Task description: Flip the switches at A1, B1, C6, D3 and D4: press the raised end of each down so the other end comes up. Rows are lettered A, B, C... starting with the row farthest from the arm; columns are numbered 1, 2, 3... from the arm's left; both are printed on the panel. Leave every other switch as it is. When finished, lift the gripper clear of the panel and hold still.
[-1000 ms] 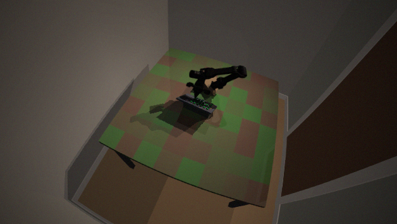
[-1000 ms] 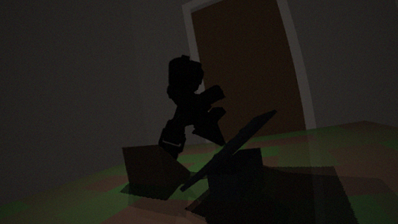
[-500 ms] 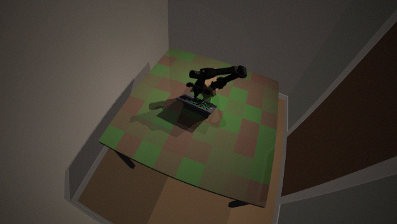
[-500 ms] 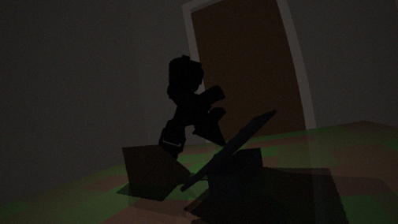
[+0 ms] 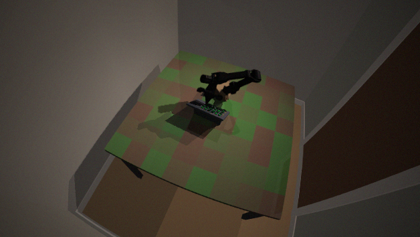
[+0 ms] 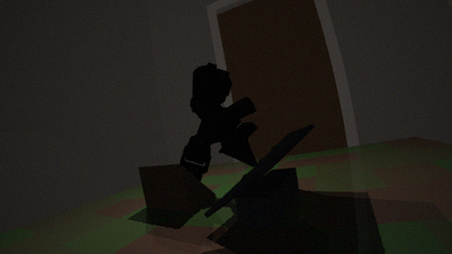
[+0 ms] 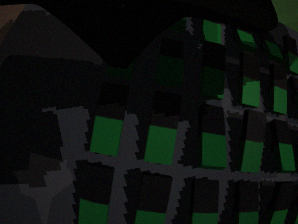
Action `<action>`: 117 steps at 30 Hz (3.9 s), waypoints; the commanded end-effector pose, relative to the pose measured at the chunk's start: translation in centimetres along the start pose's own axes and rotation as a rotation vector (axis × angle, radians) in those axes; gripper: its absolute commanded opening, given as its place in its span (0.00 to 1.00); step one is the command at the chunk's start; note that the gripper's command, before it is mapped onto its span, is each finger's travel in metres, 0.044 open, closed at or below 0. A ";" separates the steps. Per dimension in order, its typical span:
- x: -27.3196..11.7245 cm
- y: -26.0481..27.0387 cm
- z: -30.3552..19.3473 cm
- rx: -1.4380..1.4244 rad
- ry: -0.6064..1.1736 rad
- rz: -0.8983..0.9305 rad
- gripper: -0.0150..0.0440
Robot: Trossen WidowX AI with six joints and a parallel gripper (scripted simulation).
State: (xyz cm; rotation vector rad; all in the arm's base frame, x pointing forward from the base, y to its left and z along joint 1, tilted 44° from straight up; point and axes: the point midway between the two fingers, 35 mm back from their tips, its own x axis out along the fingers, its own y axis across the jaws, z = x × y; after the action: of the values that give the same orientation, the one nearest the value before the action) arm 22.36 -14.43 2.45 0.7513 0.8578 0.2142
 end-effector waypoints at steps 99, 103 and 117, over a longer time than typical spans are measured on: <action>-0.1 8.0 -4.0 0.008 0.002 0.007 0.25; -0.1 8.0 -4.0 0.008 0.002 0.007 0.25; 0.1 8.0 -4.0 0.008 0.001 0.008 0.25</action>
State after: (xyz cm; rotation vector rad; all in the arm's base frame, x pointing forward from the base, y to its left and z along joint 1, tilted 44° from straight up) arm 20.34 -6.57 6.16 0.7599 0.8597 0.2169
